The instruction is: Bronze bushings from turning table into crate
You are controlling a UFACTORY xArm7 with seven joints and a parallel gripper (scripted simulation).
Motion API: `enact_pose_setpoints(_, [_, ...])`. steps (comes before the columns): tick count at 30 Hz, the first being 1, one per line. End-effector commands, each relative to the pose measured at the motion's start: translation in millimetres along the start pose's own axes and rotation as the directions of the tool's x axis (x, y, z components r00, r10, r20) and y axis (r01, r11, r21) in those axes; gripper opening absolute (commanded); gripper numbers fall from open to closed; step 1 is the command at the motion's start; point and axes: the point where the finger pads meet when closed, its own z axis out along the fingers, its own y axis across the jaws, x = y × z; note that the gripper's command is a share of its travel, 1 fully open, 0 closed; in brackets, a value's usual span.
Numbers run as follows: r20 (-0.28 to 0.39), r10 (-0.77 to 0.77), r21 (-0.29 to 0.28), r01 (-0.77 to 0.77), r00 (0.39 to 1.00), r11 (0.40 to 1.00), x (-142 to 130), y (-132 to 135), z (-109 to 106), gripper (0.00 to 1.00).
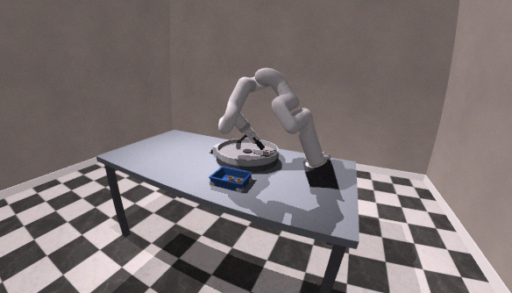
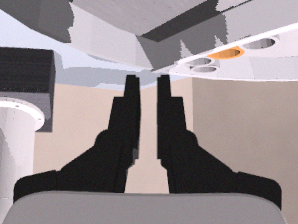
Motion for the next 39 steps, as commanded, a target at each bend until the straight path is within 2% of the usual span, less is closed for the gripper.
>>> enact_pose_setpoints(1, [0.000, 0.074, 0.070, -0.074, 0.997, 0.995, -18, 31, 16, 0.11])
enact_pose_setpoints(6, [0.006, 0.135, 0.121, -0.135, 0.991, 0.984, -33, 54, 29, 0.11])
enact_pose_setpoints(16, [0.013, 0.188, 0.166, -0.188, 0.982, 0.968, -47, 74, 41, 0.11])
enact_pose_setpoints(39, [0.014, 0.196, 0.173, -0.196, 0.980, 0.965, -49, 78, 43, 0.11])
